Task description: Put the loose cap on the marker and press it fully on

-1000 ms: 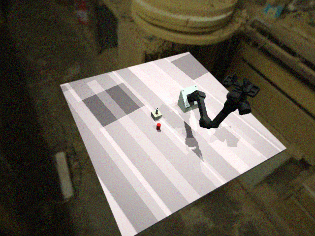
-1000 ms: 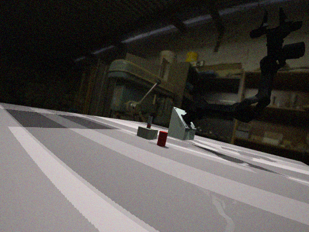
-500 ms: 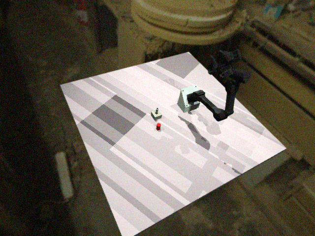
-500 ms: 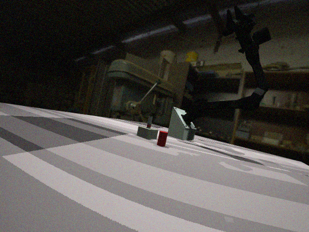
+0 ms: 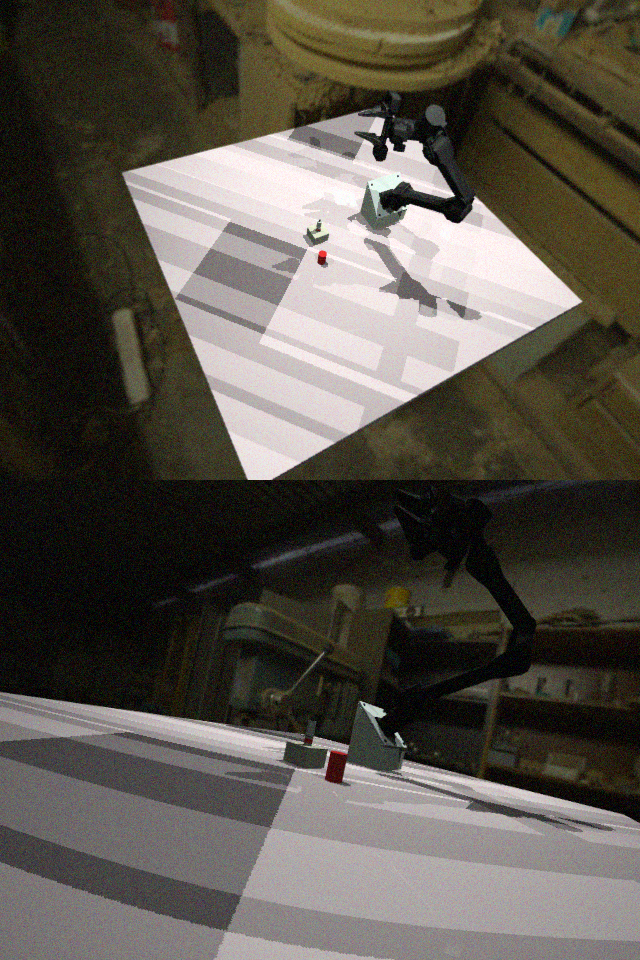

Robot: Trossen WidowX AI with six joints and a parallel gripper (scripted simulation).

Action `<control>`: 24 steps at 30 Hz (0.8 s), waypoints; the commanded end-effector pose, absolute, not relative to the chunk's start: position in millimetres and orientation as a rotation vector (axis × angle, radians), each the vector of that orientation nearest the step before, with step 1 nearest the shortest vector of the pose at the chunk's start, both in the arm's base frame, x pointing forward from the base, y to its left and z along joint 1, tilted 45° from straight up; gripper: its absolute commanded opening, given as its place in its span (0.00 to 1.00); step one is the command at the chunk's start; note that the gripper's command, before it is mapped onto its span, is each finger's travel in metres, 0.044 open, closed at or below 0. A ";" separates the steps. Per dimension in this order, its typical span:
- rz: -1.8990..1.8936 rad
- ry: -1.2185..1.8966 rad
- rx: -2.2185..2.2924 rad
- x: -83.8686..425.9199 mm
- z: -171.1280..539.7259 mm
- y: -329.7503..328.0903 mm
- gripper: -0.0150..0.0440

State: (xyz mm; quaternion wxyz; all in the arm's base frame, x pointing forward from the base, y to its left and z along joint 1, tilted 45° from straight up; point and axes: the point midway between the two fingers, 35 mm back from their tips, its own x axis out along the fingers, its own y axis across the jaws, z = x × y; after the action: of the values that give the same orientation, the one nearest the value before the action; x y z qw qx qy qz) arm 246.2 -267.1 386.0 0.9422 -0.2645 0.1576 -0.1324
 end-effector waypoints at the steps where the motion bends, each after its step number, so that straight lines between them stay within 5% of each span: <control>1: -0.072 0.417 -0.391 292.9 331.0 -244.9 0.68; 13: 0.482 0.681 -0.193 367.3 205.1 -124.8 0.68; 24: 0.989 1.099 0.048 346.4 107.1 24.3 0.68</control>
State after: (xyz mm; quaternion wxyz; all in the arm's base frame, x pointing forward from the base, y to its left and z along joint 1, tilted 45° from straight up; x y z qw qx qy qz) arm 362.5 -21.2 132.9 0.8048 -0.0087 0.4474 0.3899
